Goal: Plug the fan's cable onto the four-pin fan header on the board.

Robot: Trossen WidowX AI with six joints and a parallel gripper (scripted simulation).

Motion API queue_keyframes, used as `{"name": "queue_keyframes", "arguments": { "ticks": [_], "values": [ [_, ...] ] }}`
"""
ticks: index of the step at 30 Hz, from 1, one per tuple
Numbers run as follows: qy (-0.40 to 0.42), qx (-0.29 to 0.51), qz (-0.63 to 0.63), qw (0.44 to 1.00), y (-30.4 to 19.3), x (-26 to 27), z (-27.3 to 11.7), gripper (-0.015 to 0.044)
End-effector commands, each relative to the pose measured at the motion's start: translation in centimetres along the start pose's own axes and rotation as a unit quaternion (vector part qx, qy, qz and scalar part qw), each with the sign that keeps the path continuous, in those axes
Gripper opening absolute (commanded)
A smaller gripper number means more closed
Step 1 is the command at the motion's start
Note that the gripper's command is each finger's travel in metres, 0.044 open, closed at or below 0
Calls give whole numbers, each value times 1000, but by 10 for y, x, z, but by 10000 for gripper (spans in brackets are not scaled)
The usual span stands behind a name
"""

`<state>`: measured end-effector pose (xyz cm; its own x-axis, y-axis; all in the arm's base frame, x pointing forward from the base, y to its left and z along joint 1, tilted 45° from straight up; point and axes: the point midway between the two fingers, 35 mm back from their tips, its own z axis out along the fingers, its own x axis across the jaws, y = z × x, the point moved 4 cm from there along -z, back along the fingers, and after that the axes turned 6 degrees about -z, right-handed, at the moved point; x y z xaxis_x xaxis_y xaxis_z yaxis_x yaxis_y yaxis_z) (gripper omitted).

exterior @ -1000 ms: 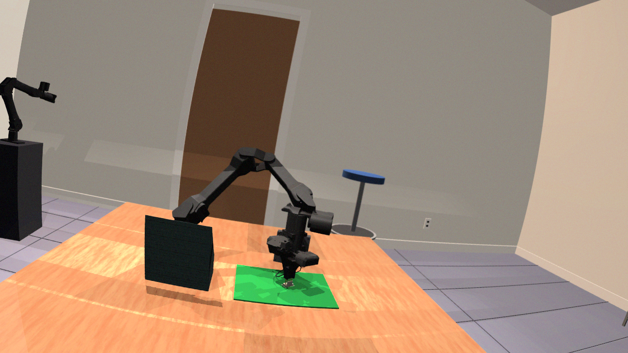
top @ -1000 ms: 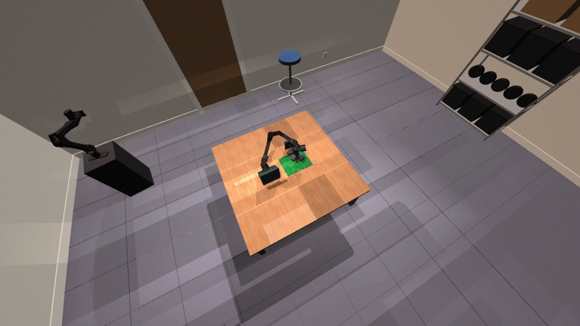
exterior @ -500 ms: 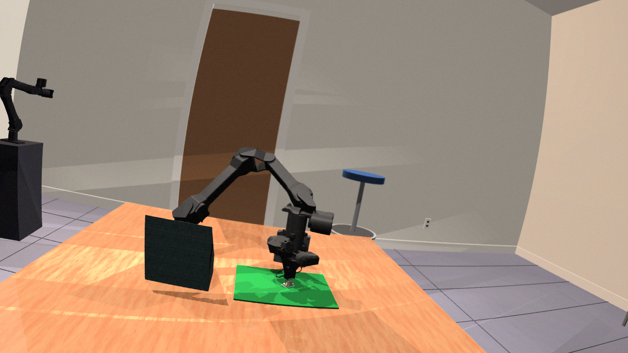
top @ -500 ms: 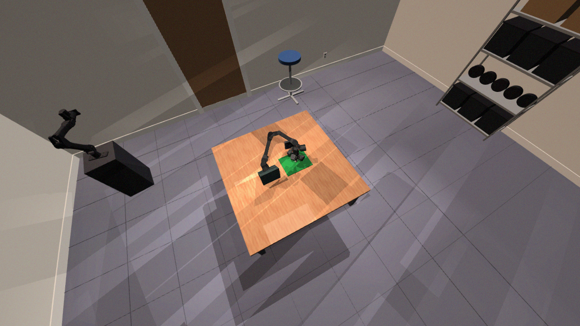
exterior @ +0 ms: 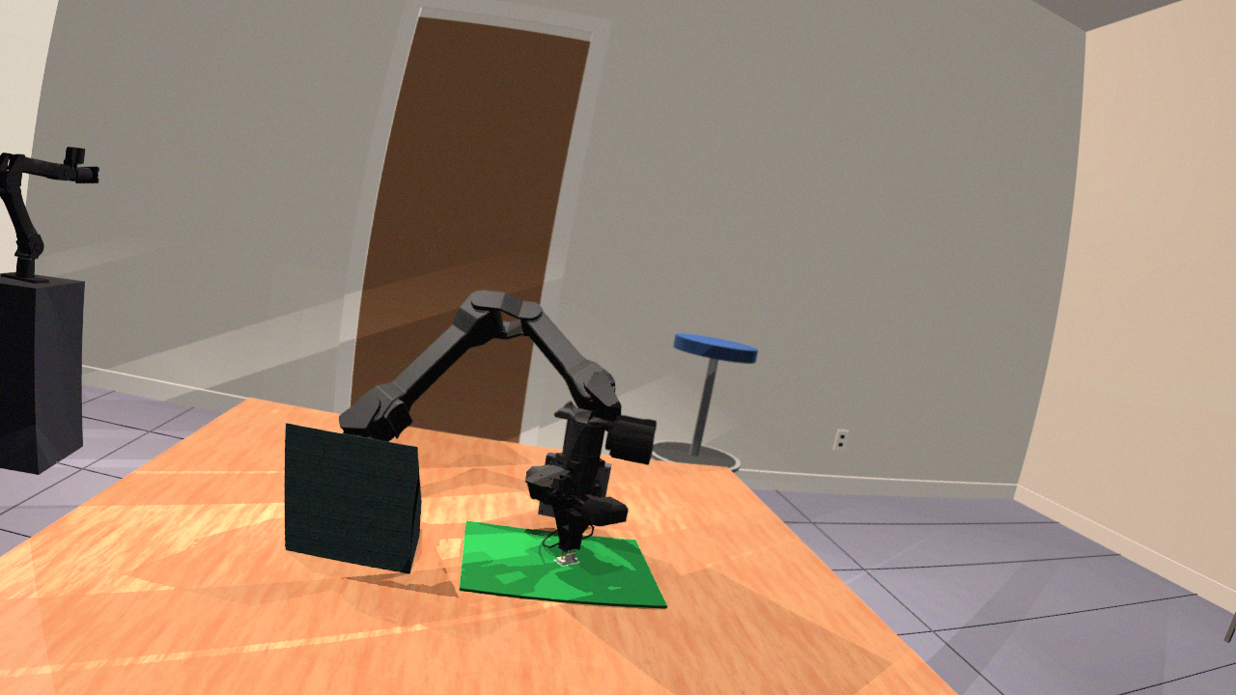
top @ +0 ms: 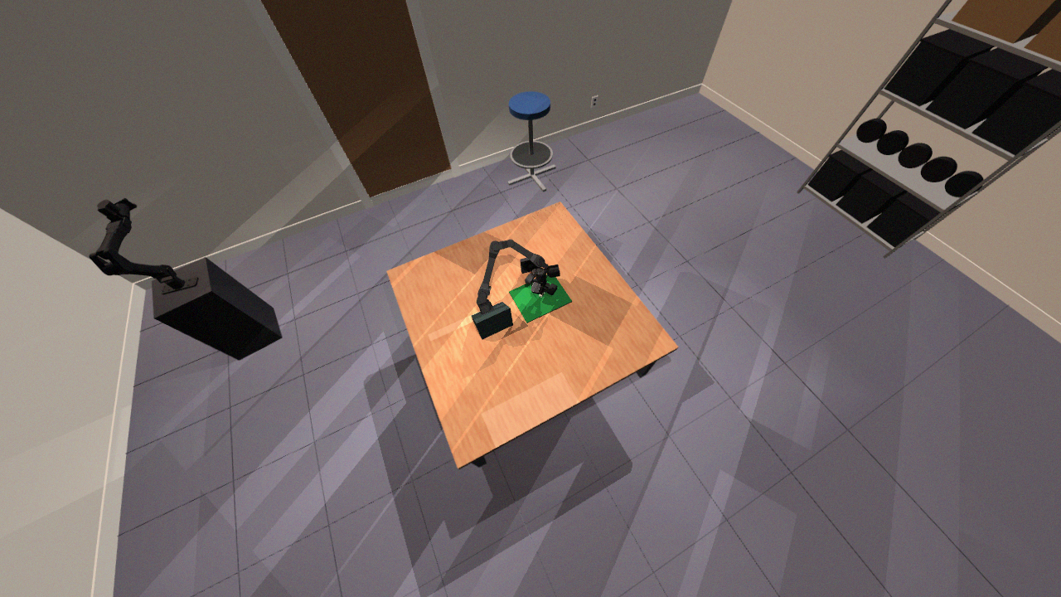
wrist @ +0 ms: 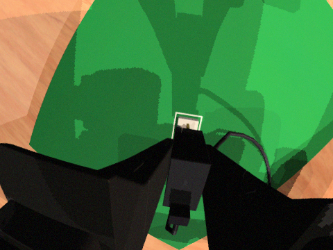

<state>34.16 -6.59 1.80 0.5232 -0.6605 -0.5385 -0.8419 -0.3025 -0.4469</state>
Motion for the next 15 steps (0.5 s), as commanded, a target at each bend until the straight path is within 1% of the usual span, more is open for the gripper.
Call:
{"name": "queue_keyframes", "arguments": {
  "ticks": [1, 15],
  "values": [
    [-1, 3, 3, 1000, 0, 0, 1, 0],
    [-2, 3, 3, 1000, 0, 0, 4, 0]
  ]
}}
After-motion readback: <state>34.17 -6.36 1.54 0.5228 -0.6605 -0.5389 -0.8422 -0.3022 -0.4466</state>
